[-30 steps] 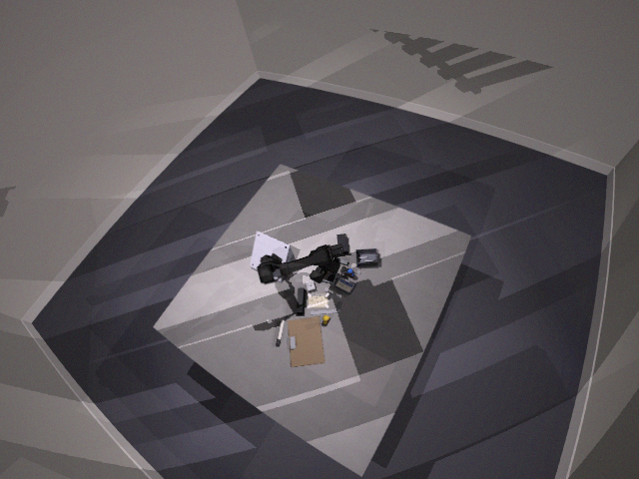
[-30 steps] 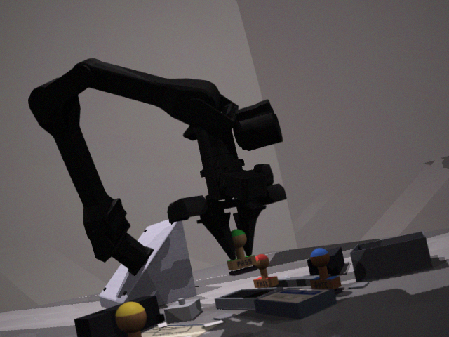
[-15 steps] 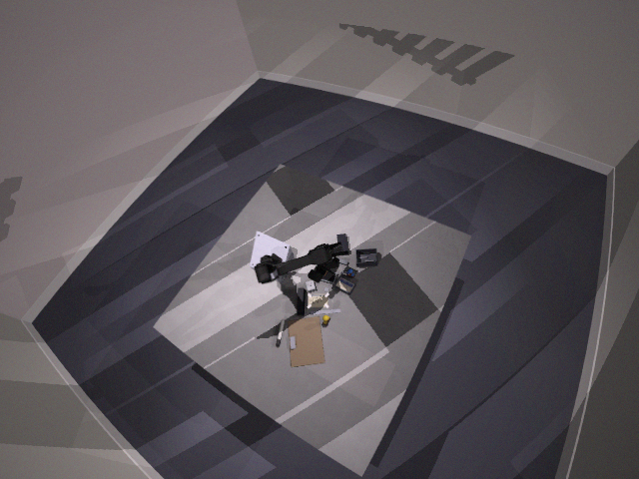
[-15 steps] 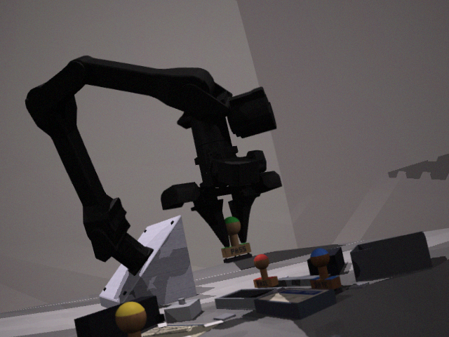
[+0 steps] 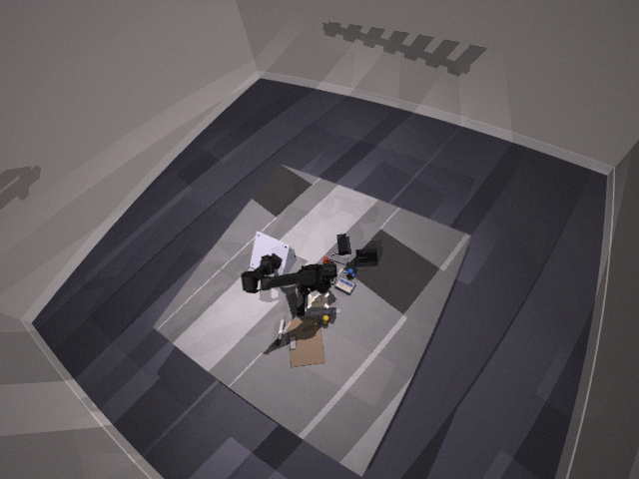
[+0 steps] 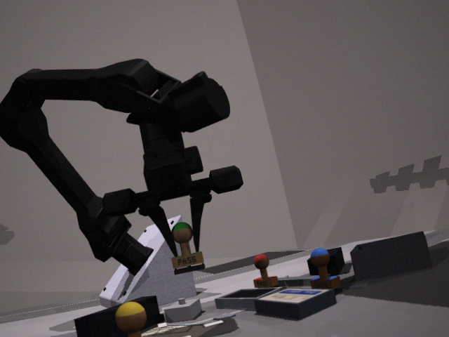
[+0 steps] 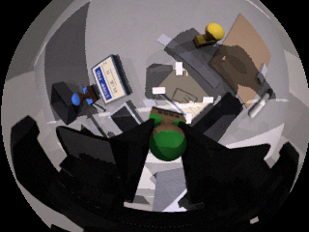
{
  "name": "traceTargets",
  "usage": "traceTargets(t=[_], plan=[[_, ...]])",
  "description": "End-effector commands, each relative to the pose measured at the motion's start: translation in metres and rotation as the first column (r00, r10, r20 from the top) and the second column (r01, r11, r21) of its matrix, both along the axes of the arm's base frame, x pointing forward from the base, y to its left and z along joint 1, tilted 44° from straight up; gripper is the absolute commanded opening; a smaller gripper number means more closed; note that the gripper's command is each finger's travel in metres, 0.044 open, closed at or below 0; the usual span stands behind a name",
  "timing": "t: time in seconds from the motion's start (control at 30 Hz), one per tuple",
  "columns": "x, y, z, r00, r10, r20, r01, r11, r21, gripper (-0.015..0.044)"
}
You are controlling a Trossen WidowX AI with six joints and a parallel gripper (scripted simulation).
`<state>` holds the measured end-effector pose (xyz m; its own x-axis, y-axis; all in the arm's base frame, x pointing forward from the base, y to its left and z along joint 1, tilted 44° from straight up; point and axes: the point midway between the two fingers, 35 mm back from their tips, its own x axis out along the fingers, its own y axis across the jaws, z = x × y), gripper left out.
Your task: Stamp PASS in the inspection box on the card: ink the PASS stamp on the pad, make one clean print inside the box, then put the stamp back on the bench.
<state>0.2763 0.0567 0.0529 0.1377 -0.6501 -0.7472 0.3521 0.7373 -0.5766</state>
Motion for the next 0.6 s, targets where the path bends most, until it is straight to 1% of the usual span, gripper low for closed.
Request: traceTargets(t=[0.0, 0.13, 0.57], plan=[[0.000, -0.019, 0.015, 0.994, -0.080, 0.068, 0.079, 0.997, 0.005, 0.0000], [0.000, -0.031, 0.025, 0.985, -0.131, 0.114, 0.130, 0.991, 0.014, 0.0000], [0.001, -0.034, 0.020, 0.985, -0.130, 0.114, 0.129, 0.991, 0.015, 0.0000]])
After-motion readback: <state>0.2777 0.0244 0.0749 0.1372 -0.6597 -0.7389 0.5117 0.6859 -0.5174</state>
